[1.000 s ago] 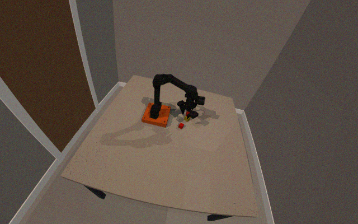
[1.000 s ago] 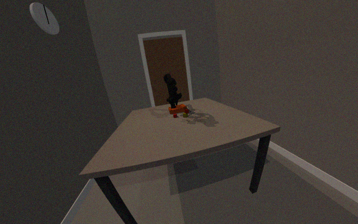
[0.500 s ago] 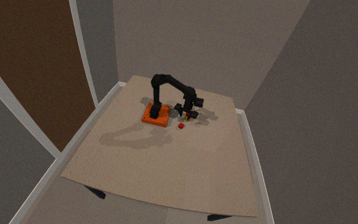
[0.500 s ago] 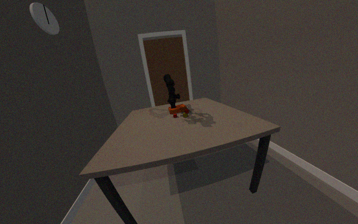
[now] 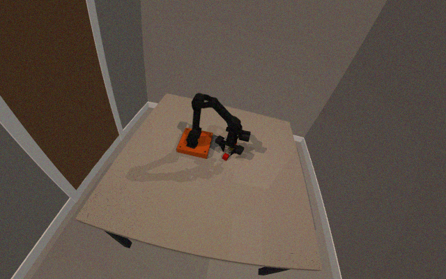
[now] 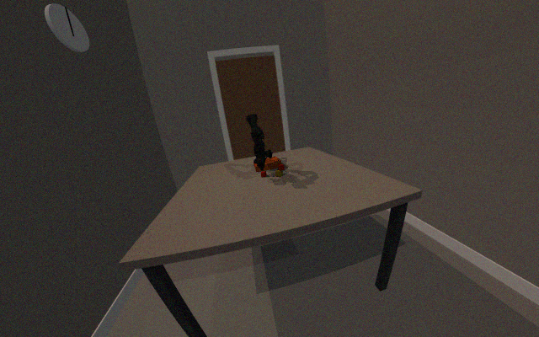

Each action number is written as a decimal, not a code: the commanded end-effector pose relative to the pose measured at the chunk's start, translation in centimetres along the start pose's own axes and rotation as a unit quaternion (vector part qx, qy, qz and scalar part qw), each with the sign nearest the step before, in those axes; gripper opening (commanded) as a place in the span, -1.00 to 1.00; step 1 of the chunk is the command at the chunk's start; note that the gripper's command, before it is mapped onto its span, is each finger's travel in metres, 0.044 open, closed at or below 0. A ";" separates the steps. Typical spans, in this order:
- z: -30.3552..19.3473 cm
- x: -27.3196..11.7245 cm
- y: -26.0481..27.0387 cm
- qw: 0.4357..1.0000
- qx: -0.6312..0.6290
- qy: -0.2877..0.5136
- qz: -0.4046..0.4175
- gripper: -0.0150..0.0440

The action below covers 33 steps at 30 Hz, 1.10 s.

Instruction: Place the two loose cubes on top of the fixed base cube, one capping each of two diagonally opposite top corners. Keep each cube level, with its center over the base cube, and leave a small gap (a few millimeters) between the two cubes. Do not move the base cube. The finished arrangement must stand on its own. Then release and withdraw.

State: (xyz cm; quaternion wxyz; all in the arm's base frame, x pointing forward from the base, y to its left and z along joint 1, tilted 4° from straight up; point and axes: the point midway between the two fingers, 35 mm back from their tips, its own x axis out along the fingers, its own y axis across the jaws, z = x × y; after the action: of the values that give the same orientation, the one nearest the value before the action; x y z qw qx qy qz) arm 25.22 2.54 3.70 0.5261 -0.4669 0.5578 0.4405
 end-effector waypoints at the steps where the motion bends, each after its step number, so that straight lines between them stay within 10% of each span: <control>1: -0.1 0.6 0.2 1.000 -0.002 0.003 0.003 0.41; 22: -0.2 3.8 0.2 1.000 -0.002 0.004 0.003 0.41; 28: -0.2 3.8 0.2 1.000 -0.002 0.004 0.003 -0.13; 33: -0.2 3.6 0.2 1.000 -0.002 0.004 0.003 -0.14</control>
State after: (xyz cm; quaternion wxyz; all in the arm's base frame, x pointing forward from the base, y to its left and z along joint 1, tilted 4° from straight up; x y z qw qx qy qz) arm 24.96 2.27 -0.01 0.5236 -0.4654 0.5603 0.4419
